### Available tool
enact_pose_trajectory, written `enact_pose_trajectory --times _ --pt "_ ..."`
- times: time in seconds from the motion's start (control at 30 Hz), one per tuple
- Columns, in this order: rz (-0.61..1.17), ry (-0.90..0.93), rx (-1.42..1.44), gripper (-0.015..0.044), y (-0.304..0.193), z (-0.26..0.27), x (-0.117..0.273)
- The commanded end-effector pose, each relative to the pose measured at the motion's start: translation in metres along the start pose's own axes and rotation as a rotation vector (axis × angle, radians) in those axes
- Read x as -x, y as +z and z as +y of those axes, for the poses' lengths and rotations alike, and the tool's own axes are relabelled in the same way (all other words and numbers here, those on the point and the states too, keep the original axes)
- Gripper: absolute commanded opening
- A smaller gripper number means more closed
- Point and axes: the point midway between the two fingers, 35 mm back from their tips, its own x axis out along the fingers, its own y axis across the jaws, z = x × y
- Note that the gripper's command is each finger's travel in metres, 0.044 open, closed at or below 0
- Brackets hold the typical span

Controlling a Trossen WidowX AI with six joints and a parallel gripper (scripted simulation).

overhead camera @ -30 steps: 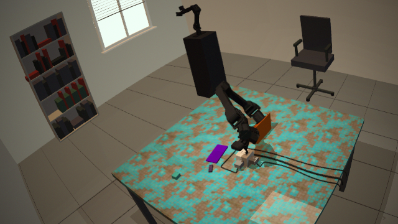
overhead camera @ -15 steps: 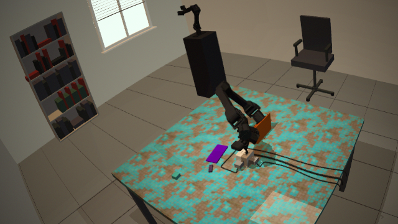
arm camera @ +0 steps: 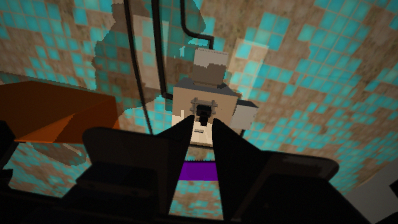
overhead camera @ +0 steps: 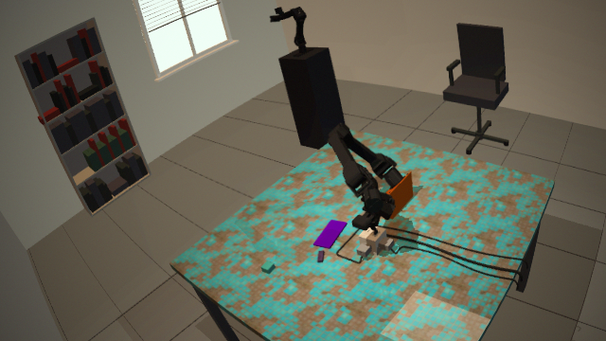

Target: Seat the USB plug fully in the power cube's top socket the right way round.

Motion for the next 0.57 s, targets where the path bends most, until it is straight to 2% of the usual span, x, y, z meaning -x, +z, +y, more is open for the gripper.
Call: enact_pose_trajectory --times 0.0,0.53 --pt "0.000 0.000 0.000 0.0095 0.000 0.000 0.000" --pt "0.000 0.000 0.000 0.0095 0.000 0.000 0.011"
